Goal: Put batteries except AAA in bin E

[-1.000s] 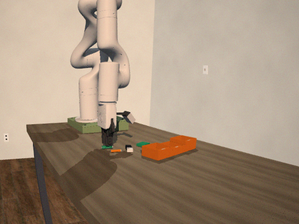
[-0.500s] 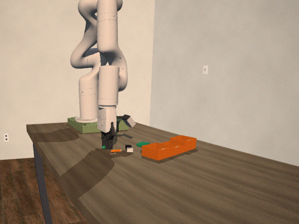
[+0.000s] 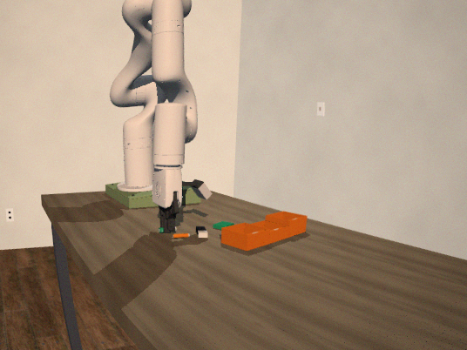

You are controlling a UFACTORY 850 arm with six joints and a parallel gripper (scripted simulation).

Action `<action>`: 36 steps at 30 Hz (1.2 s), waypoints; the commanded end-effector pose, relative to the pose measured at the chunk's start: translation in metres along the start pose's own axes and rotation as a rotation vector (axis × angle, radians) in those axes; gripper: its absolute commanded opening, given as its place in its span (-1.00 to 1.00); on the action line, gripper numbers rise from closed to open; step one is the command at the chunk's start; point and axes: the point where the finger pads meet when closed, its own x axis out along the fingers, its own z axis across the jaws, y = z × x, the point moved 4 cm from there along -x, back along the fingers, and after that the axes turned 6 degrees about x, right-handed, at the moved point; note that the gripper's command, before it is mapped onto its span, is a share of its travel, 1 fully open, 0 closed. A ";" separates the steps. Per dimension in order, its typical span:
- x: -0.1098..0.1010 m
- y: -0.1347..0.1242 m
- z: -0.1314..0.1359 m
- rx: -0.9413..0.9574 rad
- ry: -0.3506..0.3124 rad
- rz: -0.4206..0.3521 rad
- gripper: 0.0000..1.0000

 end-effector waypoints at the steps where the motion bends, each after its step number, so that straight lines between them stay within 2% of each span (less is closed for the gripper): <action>1: 0.000 0.000 0.001 0.000 -0.002 0.000 -1.00; 28: 0.000 0.000 0.001 0.000 -0.002 0.000 -1.00; 36: -0.027 0.000 0.000 0.000 -0.002 0.000 -1.00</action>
